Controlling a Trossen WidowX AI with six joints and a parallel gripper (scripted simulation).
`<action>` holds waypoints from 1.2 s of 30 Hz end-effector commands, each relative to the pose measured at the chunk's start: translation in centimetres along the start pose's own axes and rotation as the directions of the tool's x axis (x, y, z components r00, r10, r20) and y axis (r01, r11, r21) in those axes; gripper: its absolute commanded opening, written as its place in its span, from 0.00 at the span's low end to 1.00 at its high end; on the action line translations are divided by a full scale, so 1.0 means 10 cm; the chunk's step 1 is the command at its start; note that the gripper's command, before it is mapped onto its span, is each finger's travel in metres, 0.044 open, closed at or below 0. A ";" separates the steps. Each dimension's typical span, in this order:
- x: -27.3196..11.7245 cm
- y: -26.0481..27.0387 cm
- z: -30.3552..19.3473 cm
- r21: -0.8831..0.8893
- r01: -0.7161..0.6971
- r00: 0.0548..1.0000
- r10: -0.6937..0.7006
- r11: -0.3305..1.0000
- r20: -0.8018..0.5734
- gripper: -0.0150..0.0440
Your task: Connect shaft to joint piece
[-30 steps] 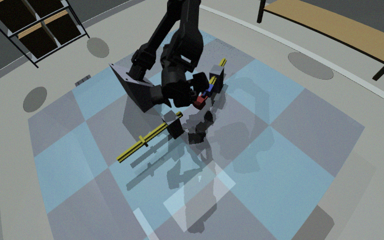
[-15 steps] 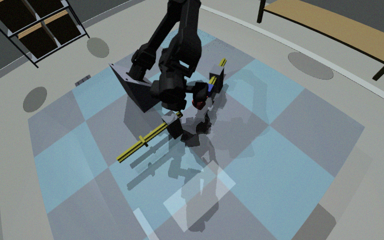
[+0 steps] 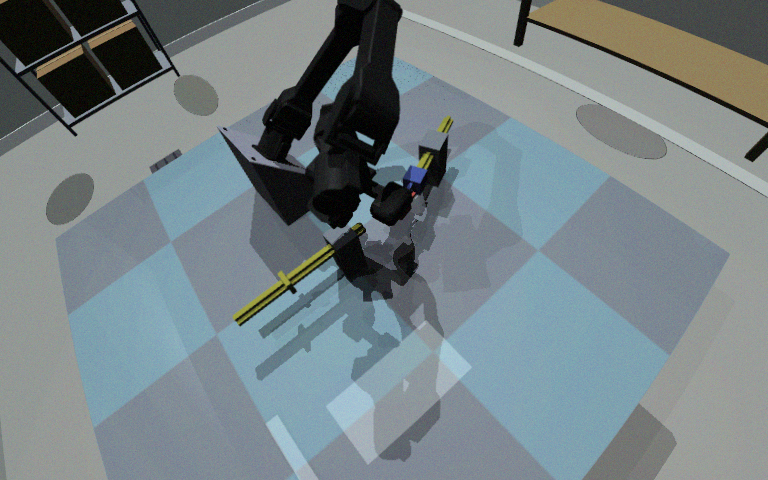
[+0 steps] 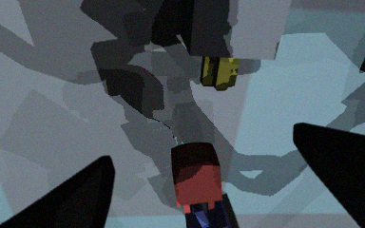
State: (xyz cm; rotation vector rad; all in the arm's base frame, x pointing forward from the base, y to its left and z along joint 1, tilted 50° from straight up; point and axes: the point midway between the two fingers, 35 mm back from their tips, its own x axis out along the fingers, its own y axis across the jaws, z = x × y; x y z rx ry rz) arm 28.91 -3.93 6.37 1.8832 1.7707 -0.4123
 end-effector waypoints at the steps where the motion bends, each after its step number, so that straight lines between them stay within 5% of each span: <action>1: 0.01 0.00 0.00 0.044 -0.003 1.000 0.003 0.999 -0.008 1.00; 20: 0.78 0.00 0.09 0.044 -0.004 1.000 0.004 0.999 -0.012 1.00; 36: 0.85 0.04 -0.45 0.044 -0.004 1.000 0.005 0.999 -0.012 1.00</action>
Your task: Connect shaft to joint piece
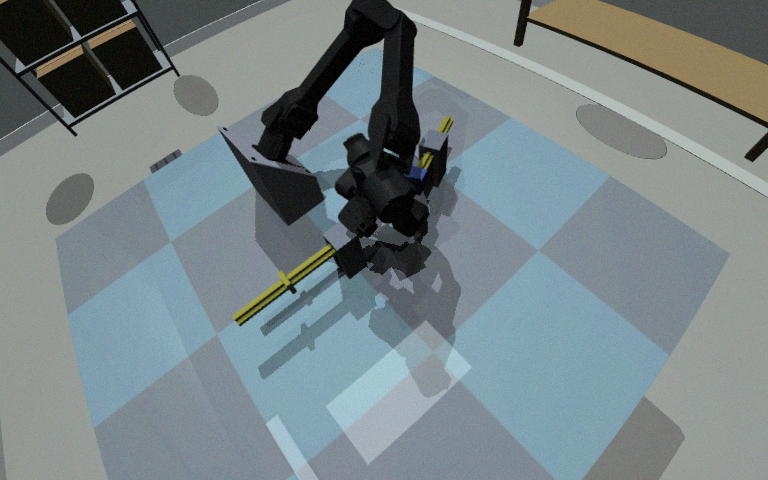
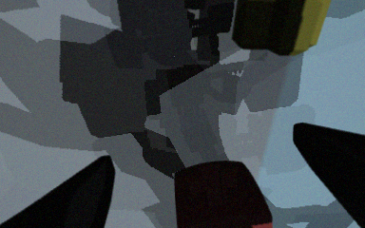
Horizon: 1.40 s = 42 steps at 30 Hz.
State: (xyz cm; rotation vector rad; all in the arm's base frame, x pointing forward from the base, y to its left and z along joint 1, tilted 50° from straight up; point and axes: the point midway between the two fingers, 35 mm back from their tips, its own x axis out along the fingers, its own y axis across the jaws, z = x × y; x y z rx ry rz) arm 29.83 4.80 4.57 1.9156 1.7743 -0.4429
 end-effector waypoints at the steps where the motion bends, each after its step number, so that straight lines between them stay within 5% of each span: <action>1: 0.03 -0.02 -0.16 0.006 0.000 1.000 0.000 1.000 -0.008 1.00; 27: 0.34 -0.03 -0.28 0.006 0.000 1.000 0.000 1.000 -0.011 1.00; 37: 0.34 -0.03 -0.28 0.006 0.000 1.000 0.000 1.000 -0.011 0.56; 42: 0.34 -0.03 -0.28 0.006 0.000 1.000 0.000 1.000 -0.011 0.56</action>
